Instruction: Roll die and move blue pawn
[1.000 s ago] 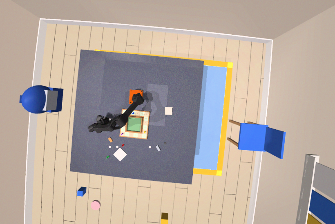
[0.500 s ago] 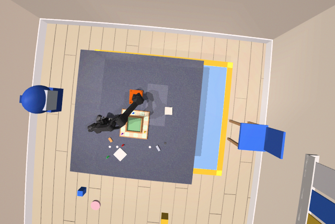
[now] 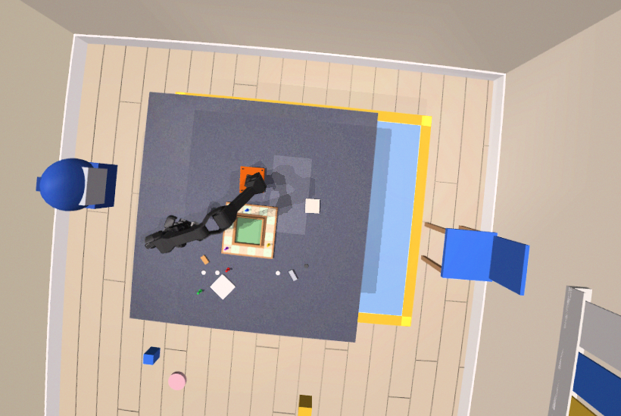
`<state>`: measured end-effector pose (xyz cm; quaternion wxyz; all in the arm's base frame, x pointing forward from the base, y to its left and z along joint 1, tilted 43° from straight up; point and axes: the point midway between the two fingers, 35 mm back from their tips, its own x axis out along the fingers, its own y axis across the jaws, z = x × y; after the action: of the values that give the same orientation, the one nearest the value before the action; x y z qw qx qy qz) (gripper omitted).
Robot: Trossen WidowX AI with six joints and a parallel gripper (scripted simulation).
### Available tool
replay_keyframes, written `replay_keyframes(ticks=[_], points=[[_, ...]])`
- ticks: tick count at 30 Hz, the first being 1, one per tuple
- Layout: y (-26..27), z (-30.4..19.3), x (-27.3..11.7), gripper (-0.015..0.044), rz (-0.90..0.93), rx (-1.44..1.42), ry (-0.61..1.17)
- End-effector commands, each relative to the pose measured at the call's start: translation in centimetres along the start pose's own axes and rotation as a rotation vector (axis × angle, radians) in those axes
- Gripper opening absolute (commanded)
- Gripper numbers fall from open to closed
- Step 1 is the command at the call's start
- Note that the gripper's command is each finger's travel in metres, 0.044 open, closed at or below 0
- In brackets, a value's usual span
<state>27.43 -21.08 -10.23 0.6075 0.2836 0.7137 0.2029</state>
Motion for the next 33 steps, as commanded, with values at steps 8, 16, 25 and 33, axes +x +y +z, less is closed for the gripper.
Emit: replay_keyframes(ticks=[8,16,25,33], points=[[2.9,0.5,-0.9,0.0,-0.009,0.135,0.0],[7.0,1.0,-0.8,0.0,-0.015,0.341,-0.004],[11.5,1.0,-0.2,0.0,-0.015,0.571,-0.009],[15.5,0.4,0.5,0.0,-0.011,0.774,-0.009]])
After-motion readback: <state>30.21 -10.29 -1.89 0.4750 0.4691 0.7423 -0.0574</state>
